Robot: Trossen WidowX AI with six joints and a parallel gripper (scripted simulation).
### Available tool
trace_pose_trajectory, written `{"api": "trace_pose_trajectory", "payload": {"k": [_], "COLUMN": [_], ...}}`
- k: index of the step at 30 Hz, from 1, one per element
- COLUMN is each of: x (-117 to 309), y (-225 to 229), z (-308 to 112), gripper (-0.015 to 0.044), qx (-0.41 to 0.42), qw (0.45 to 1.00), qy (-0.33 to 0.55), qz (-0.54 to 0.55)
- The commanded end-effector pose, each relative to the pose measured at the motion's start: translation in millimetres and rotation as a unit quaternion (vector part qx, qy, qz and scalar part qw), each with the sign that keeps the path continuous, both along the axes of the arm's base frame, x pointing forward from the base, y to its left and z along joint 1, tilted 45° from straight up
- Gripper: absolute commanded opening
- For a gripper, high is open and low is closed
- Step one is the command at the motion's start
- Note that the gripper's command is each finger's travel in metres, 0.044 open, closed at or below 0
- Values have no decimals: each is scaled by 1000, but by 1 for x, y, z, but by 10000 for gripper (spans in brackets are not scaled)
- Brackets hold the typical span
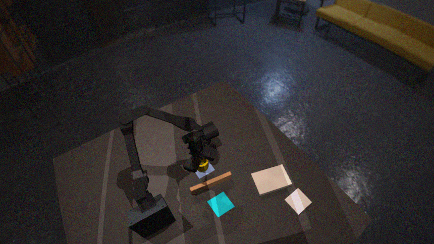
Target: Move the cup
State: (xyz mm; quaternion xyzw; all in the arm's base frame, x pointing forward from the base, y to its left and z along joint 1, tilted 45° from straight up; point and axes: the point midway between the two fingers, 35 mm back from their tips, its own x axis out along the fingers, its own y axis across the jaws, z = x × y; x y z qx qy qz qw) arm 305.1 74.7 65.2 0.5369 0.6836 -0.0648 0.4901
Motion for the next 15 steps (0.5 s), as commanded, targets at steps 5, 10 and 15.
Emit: {"api": "trace_pose_trajectory", "payload": {"k": [5, 10, 15], "x": [-4, -4, -3], "y": [4, 7, 13], "z": [0, -3, -9], "gripper": [167, 167, 167], "qx": [26, 26, 25], "qw": [998, 998, 998], "qy": [51, 51, 51], "qz": [-21, -21, -21]}}
